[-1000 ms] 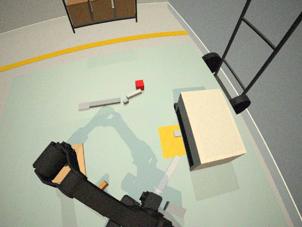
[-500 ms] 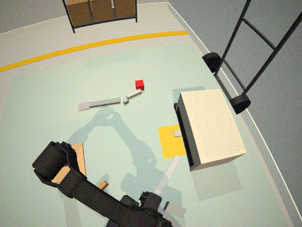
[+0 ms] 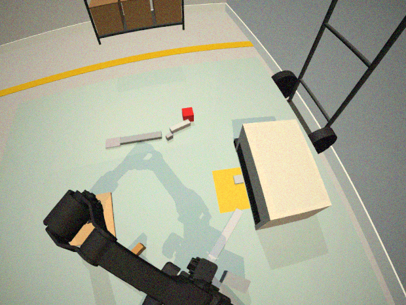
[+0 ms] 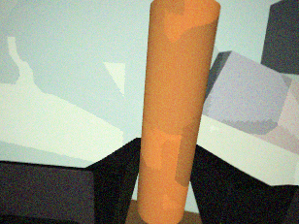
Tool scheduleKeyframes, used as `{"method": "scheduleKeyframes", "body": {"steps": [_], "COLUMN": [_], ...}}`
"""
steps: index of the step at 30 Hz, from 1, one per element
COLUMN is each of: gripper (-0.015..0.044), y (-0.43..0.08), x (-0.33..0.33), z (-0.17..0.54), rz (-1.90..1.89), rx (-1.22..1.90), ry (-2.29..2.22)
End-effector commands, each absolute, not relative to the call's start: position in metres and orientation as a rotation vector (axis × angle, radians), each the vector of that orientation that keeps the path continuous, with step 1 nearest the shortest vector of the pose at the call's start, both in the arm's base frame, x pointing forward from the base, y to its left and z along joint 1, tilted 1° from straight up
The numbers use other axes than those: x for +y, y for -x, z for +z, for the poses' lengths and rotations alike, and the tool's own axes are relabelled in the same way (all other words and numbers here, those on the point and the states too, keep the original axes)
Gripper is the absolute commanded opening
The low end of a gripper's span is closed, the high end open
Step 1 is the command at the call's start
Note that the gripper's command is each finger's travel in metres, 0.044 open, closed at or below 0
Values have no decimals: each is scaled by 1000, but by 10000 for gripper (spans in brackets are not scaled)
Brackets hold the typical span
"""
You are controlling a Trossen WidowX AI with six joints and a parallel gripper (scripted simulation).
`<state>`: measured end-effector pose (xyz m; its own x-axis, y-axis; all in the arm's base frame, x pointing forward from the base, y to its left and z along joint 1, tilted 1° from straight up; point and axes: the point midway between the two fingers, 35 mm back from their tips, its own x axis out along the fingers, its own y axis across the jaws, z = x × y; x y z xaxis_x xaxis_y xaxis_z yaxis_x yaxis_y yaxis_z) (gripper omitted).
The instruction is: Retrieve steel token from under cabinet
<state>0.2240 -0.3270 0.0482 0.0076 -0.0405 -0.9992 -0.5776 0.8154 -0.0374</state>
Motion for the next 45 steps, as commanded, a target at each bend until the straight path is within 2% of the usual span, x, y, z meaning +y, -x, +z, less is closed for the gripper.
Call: {"method": "scheduleKeyframes", "body": {"steps": [1, 45], "gripper": [0, 0], "y": [-224, -285], "x": [-327, -284], "z": [49, 47], "rz": [449, 455], "rx": [1521, 1513], "ry": [516, 521]}}
